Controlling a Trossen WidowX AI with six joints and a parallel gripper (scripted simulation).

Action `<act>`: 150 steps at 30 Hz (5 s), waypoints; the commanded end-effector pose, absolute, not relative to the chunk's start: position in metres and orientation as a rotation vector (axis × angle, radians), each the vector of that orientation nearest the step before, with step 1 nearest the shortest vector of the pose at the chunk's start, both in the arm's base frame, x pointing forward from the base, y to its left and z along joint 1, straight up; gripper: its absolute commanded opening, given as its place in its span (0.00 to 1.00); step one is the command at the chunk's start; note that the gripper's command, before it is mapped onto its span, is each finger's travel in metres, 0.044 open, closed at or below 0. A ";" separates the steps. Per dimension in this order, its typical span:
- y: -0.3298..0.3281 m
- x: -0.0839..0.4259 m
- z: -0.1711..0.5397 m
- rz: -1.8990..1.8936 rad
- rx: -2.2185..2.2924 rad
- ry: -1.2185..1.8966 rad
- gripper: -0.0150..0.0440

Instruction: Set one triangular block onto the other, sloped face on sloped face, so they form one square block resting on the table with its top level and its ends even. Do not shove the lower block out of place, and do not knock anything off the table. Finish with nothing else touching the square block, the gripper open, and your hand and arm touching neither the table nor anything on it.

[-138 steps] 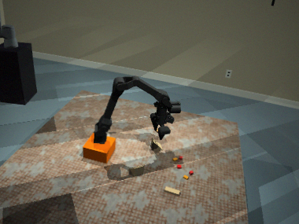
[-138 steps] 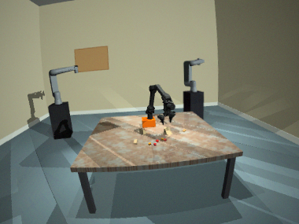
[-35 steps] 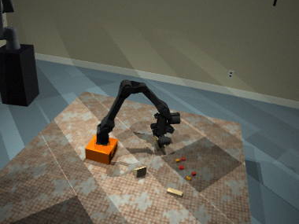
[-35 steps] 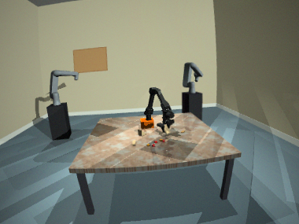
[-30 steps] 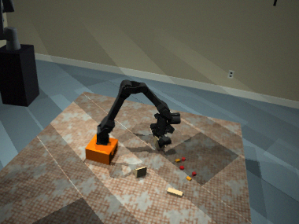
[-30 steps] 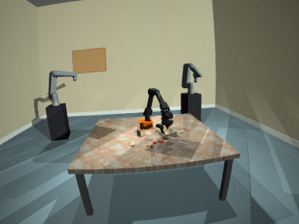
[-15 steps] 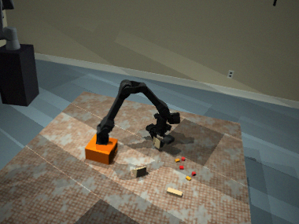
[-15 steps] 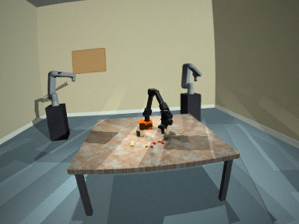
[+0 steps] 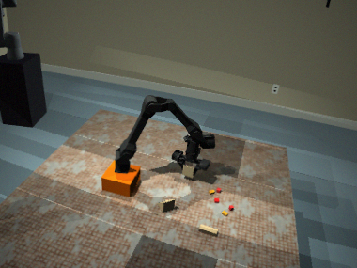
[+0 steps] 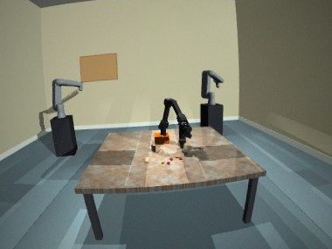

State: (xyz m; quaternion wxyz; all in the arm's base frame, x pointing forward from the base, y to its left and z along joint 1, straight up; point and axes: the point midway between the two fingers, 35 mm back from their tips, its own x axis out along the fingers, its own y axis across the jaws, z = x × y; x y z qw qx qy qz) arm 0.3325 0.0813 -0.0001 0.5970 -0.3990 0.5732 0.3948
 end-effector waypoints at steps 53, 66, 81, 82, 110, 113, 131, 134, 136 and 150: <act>0.081 0.333 -0.025 1.327 -1.353 1.081 0.43; 0.081 0.333 -0.025 1.327 -1.353 1.081 1.00; 0.080 0.331 0.035 1.327 -1.353 1.081 1.00; 0.080 0.331 0.035 1.327 -1.353 1.081 1.00; 0.046 0.338 0.049 0.072 0.359 1.634 1.00; 0.043 0.338 0.050 -0.047 0.503 1.649 1.00; 0.026 0.341 0.063 -0.806 1.335 1.617 1.00; 0.026 0.341 0.063 -0.829 1.356 1.613 1.00; 0.026 0.341 0.063 -0.829 1.356 1.613 1.00; 0.026 0.341 0.063 -0.829 1.356 1.613 1.00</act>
